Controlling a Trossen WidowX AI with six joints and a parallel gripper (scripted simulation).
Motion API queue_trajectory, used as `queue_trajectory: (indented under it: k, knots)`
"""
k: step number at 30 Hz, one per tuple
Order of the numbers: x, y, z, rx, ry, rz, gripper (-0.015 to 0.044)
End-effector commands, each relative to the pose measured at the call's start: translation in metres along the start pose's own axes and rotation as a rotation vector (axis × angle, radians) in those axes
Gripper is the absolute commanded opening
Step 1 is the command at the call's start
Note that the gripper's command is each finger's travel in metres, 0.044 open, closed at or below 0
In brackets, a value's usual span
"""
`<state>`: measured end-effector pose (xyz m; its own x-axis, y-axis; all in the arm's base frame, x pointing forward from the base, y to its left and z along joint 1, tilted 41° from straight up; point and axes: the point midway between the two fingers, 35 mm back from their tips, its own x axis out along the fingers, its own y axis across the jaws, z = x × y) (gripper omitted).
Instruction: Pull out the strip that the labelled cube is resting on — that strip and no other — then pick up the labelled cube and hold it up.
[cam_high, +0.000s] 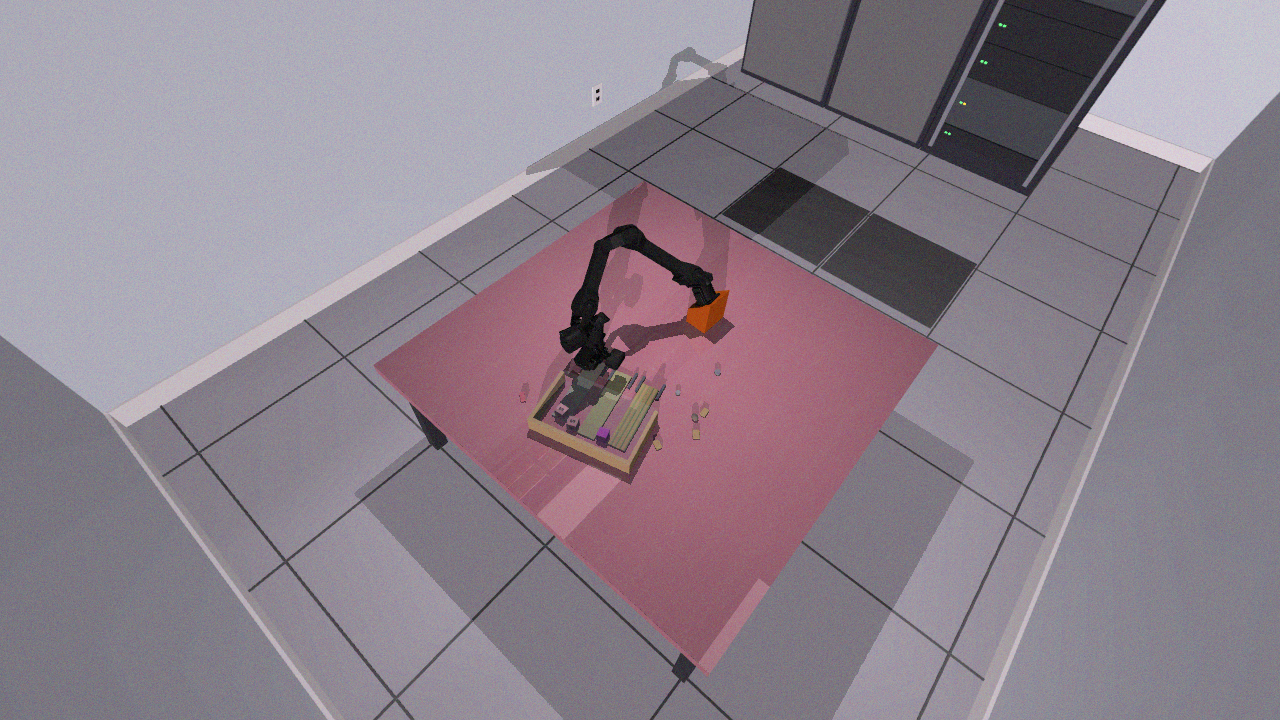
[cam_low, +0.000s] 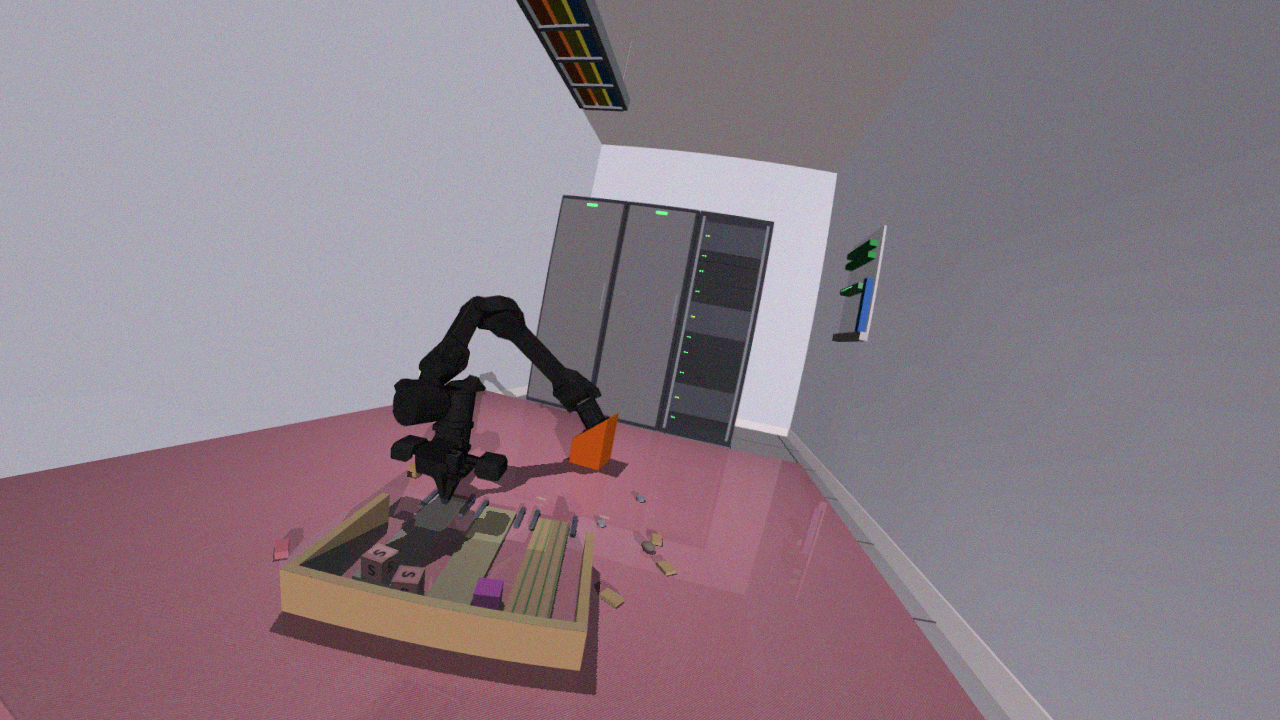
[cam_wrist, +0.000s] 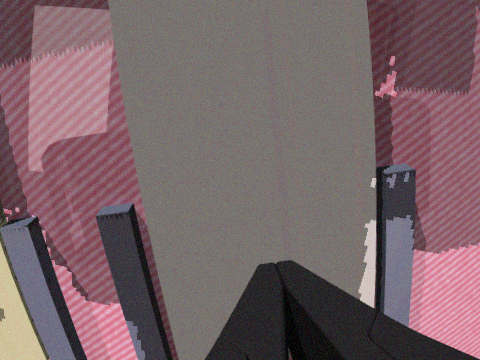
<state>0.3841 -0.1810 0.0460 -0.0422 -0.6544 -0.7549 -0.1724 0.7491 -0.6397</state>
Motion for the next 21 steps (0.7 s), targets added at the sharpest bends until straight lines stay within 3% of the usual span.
queue_trajectory:
  k: [1,21]
  knots:
    - [0.004,0.000,-0.010,-0.002,0.012,0.005,0.0000]
    - [0.005,-0.001,-0.041,-0.004,0.014,0.005,0.0000]
